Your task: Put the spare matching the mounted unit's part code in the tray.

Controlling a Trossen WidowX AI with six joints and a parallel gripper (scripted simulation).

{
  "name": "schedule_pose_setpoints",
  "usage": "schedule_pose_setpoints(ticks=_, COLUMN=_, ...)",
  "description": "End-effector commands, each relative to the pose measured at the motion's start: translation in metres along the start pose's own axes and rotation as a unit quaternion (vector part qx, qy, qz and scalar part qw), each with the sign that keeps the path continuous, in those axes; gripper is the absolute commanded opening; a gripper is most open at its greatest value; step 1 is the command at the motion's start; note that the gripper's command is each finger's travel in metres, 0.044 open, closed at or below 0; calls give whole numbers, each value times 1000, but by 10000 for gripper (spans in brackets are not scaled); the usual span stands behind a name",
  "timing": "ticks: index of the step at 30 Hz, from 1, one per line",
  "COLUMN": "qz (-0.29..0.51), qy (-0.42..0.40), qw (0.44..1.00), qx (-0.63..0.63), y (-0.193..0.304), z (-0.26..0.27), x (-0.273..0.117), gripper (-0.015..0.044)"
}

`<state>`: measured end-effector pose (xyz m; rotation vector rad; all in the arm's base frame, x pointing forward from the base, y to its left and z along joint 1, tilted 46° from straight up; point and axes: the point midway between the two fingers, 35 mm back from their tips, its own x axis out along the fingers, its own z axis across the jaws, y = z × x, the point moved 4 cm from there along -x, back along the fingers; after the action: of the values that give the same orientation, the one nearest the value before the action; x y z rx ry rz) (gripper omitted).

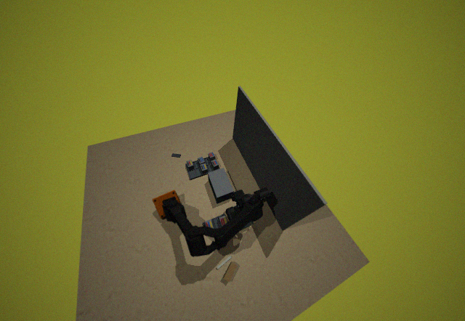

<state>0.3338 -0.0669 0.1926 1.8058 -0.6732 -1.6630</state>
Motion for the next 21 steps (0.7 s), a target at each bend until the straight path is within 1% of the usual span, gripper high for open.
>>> schedule_pose_setpoints(ticks=1, qz=-1, qy=1, qw=1000, qx=-2, y=-1, z=1, x=3, gripper=0)
schedule_pose_setpoints(ticks=21, qz=1, qy=1, qw=1000, qx=-2, y=0, z=2, x=18, gripper=0)
